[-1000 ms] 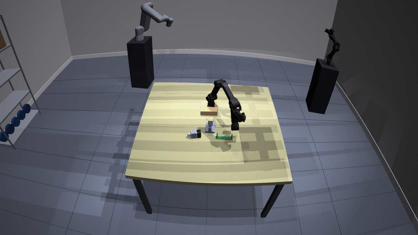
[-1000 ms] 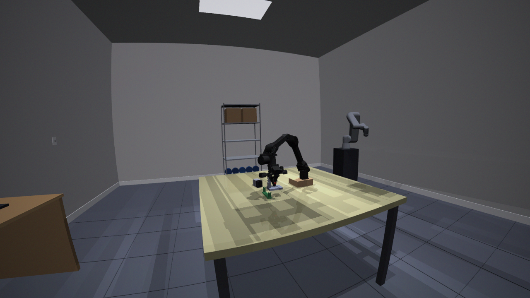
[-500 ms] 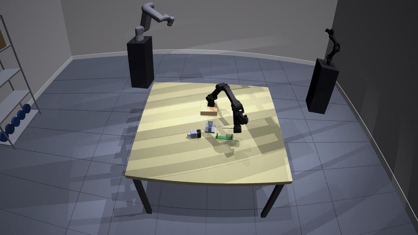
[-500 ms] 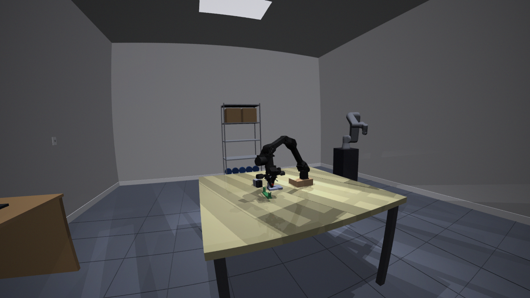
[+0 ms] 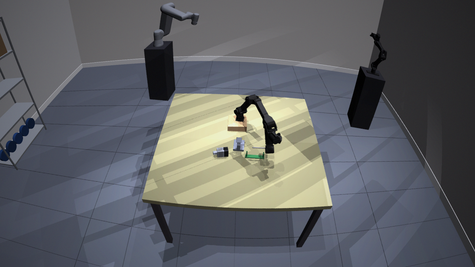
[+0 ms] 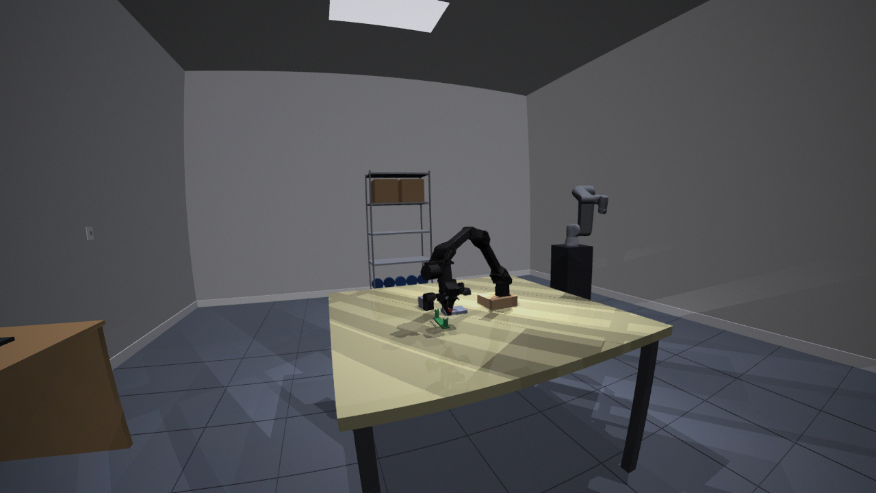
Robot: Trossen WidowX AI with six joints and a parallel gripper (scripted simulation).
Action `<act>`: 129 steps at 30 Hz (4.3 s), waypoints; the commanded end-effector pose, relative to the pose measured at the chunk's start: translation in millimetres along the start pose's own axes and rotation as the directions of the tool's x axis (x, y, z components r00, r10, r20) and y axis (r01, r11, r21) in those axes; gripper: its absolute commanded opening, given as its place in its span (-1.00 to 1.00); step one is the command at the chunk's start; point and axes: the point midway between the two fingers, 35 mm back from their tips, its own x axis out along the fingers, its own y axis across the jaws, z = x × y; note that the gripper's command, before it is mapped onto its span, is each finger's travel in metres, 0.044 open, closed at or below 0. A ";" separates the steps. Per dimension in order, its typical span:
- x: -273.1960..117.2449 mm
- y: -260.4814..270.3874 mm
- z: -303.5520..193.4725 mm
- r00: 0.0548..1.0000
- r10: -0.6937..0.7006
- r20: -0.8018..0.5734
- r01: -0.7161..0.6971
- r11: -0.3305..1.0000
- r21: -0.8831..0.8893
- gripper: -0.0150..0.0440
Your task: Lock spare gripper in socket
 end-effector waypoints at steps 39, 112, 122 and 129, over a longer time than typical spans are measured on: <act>45.5 -2.1 -7.7 1.000 0.000 -0.001 0.000 1.000 0.002 -0.49; -19.3 1.8 -64.3 0.997 -0.042 -0.064 0.042 0.999 -0.001 0.12; -7.3 0.4 -65.9 0.997 -0.042 -0.064 0.042 0.999 -0.001 0.12; 4.1 -0.6 -67.6 0.997 -0.042 -0.064 0.042 0.999 -0.001 0.12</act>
